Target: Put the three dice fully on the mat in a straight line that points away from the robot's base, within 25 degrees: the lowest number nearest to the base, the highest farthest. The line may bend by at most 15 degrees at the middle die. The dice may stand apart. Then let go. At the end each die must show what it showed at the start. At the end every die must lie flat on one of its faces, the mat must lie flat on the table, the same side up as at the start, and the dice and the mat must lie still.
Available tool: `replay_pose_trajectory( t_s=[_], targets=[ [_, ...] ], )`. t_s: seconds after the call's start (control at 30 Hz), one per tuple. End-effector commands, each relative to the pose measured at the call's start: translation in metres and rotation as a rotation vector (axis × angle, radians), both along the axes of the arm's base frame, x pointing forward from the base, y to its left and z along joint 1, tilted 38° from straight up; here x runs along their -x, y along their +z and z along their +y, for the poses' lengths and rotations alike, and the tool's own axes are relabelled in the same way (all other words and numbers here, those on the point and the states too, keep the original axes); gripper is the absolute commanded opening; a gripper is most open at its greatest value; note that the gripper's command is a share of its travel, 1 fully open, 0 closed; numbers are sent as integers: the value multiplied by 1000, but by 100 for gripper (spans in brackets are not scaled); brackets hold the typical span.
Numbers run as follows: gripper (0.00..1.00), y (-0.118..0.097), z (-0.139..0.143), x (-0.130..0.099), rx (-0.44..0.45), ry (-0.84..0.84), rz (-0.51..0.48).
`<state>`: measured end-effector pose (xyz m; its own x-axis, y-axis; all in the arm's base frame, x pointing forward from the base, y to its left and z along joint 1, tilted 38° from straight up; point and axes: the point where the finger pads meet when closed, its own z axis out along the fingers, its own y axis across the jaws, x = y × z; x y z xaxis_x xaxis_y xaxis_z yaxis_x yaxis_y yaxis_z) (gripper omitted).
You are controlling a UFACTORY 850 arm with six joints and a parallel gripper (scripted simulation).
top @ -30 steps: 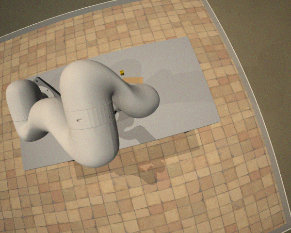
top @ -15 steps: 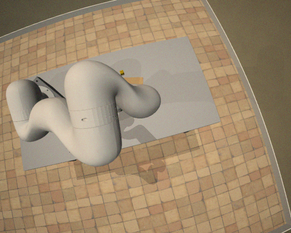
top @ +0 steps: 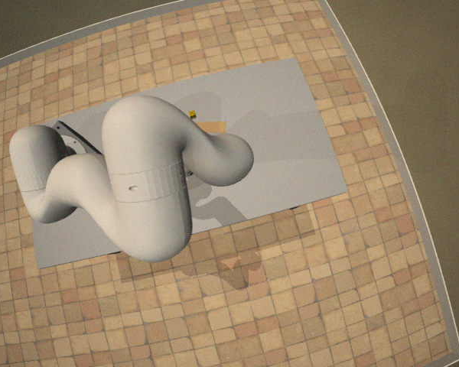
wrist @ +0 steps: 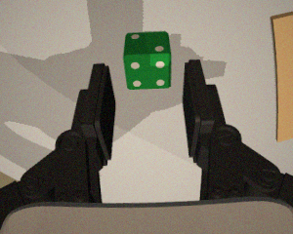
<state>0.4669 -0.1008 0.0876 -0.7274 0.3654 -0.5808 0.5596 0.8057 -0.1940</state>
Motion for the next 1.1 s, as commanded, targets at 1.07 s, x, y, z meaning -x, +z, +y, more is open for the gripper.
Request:
replay_pose_trajectory(
  t_s=[1.07],
  targets=[
    [42,-6,-3,-3,0,0,-1]
  ],
)
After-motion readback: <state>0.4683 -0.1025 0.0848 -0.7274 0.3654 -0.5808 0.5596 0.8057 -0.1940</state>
